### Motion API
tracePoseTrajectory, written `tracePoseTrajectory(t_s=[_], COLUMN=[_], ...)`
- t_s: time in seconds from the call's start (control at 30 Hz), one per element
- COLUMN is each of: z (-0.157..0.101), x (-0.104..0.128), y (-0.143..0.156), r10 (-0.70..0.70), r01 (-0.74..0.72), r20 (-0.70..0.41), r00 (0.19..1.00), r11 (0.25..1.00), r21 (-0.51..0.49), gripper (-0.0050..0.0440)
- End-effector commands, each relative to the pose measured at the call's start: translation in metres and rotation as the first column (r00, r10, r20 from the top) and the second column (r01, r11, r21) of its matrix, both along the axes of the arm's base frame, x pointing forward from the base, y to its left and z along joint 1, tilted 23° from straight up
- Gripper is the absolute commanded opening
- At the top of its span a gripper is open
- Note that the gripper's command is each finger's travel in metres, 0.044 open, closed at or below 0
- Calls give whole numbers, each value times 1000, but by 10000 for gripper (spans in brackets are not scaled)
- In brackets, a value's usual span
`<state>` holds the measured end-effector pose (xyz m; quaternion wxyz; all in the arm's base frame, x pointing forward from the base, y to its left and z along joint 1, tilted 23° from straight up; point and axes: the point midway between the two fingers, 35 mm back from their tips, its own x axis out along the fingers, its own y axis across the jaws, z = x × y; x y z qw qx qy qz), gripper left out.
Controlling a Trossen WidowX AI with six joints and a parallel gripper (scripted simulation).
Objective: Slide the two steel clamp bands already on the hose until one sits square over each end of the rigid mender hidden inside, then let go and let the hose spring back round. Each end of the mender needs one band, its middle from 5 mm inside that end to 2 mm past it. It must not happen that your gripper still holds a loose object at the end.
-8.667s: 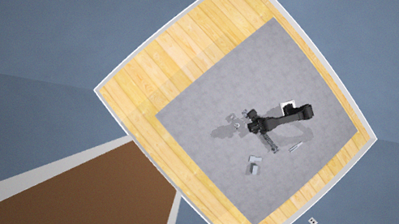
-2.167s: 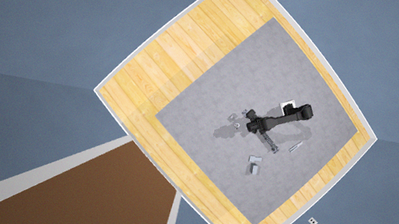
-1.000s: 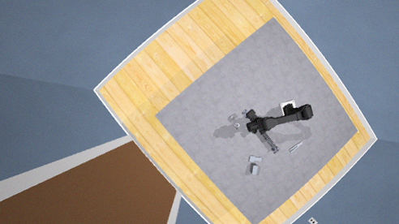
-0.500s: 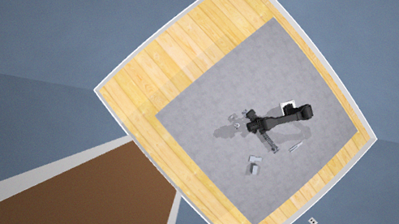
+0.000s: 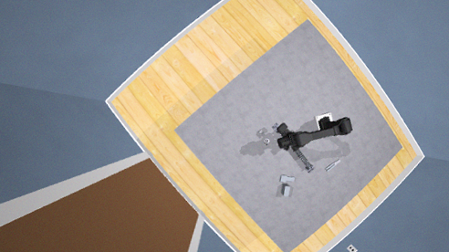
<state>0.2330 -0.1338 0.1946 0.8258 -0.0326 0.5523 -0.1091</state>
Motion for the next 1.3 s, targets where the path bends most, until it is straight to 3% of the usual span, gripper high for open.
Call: tracePoseTrajectory(t_s=[0.0,0.87,0.9,1.27], z=[-9,-9,0,0], x=[-3,-3,0,0], y=[0,0,0,0], r10=[-3,-3,0,0], r01=[3,3,0,0], r20=[-28,-28,0,0], r00=[1000,1000,1000,1000], r11=[1000,1000,1000,1000], r21=[13,13,0,0], gripper=[90,90,83,23])
